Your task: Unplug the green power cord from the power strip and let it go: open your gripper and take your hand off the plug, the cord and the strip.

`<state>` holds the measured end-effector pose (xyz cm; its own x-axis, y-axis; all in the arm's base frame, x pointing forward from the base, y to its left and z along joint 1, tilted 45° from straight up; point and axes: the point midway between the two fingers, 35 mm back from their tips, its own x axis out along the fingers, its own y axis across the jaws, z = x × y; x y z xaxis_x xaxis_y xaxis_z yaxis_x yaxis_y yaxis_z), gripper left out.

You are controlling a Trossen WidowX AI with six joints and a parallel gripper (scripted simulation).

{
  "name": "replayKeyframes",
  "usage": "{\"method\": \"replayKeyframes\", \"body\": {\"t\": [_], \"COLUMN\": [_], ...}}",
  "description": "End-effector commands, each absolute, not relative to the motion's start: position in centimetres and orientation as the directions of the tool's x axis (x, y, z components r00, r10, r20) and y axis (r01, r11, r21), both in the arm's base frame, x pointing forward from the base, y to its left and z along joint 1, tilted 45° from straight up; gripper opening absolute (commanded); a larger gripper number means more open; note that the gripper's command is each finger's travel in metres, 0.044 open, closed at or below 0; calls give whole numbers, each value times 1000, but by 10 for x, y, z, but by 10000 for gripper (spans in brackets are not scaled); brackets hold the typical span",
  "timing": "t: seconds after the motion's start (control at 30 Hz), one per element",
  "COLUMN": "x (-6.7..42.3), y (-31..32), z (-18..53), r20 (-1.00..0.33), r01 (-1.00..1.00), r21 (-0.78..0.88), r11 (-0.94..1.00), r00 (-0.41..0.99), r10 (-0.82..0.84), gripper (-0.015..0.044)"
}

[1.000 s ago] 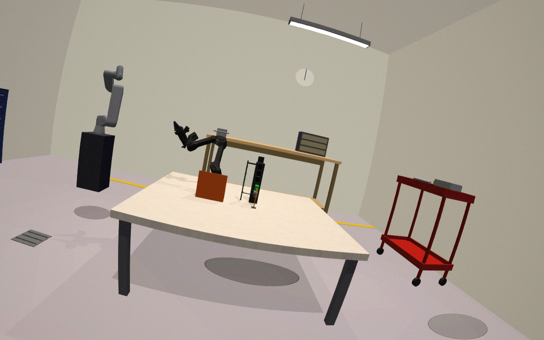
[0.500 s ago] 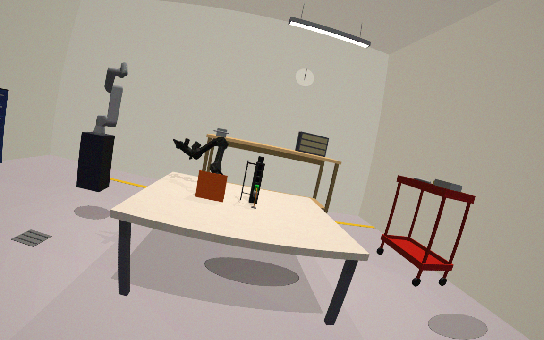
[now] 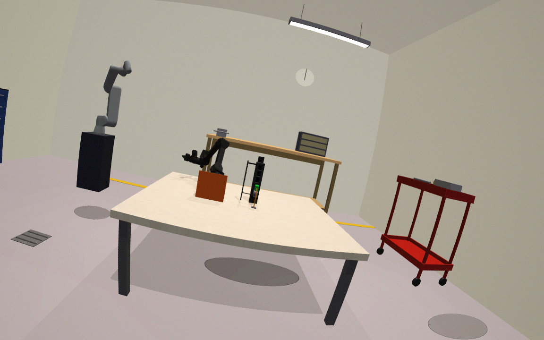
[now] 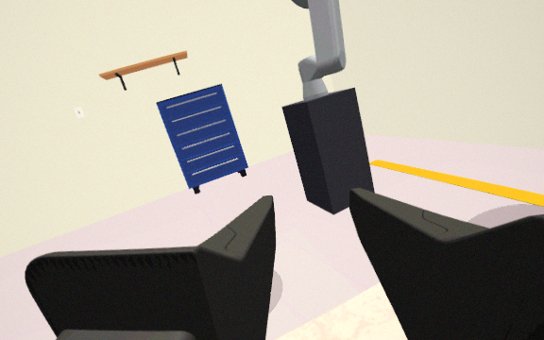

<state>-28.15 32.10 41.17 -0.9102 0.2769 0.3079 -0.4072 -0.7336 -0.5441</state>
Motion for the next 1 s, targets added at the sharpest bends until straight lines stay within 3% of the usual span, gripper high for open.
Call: {"method": "replayKeyframes", "body": {"t": [0.0,0.47,0.97], "x": [-250,-120,46], "y": [349,421,443], "z": [412,404,392], "r20": [295,225,135], "r01": [-480,-717,-908], "r21": [-516,-424,-318], "r11": [-709,-553,-271], "r00": [-877,-675,-327], "r10": [380,703,935], "gripper": [160,160,160]}}
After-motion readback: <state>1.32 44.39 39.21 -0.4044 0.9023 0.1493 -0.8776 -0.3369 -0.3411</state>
